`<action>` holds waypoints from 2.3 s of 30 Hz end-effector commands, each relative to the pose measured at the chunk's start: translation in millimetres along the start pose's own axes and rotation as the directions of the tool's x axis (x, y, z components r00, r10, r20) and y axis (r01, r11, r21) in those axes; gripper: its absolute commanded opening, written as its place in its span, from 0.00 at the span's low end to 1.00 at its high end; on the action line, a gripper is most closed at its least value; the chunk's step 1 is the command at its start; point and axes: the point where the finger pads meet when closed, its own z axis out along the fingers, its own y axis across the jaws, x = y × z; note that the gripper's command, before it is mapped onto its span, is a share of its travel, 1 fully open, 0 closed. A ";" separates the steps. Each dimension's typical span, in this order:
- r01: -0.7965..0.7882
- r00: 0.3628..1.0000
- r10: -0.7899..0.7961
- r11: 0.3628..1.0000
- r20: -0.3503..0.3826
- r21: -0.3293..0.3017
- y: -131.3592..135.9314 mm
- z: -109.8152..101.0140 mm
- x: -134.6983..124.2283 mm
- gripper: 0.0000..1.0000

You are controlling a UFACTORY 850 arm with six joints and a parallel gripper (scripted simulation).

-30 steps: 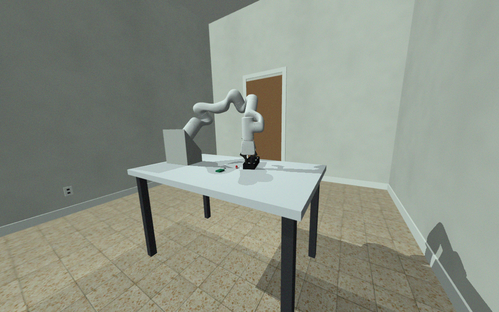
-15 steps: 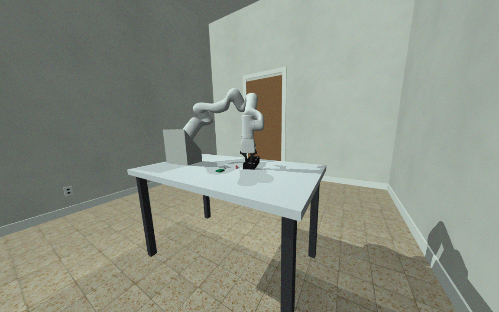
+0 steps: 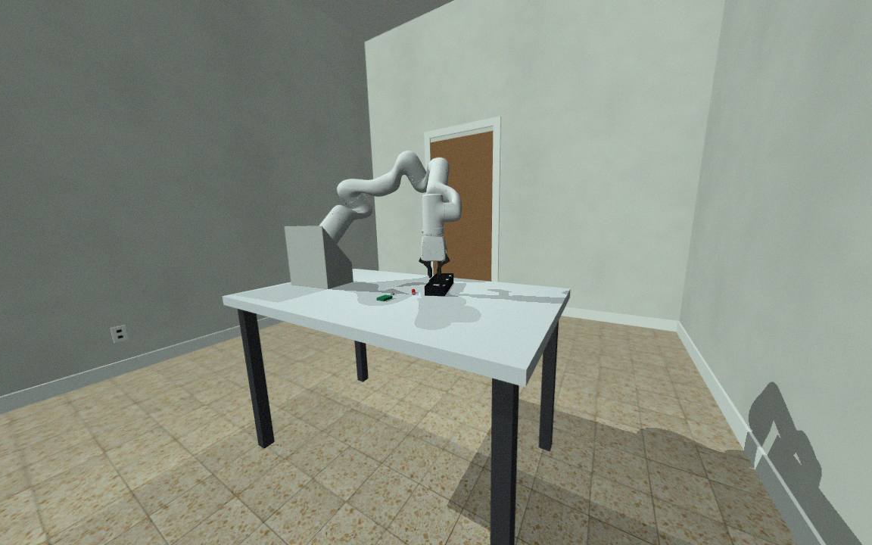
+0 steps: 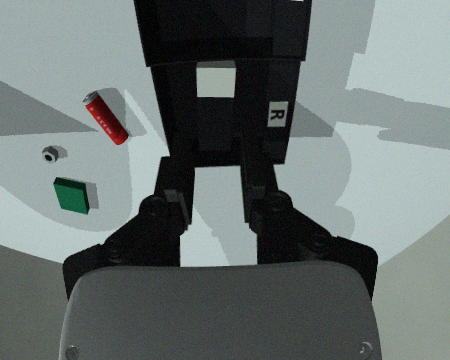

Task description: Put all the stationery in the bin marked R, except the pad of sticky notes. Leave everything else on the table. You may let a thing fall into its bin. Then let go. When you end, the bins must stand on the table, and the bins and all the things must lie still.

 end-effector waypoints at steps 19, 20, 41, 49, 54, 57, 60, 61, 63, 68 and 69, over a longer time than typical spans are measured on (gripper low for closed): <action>0.000 1.000 0.000 1.000 0.000 0.000 0.3 -57.6 0.1 1.00; 0.000 1.000 0.000 1.000 0.000 0.000 0.3 -61.6 0.1 1.00; 0.000 1.000 0.000 1.000 0.000 0.000 0.3 -132.8 0.0 1.00; 0.000 1.000 0.000 1.000 0.000 0.000 0.3 -132.8 0.0 1.00; 0.000 1.000 0.000 1.000 0.000 0.000 0.3 -132.8 0.0 1.00; 0.000 1.000 0.000 1.000 0.000 0.000 0.3 -132.7 0.0 1.00; 0.000 1.000 0.000 1.000 0.000 0.000 0.3 -132.8 0.0 1.00; 0.000 1.000 0.000 1.000 0.000 0.000 0.3 -132.7 0.0 1.00; 0.000 1.000 0.000 1.000 0.000 0.000 0.3 -132.7 0.0 1.00; 0.000 1.000 0.000 1.000 0.000 0.000 0.3 -132.7 0.0 1.00; 0.000 1.000 0.000 1.000 0.000 0.000 0.3 -132.7 0.0 1.00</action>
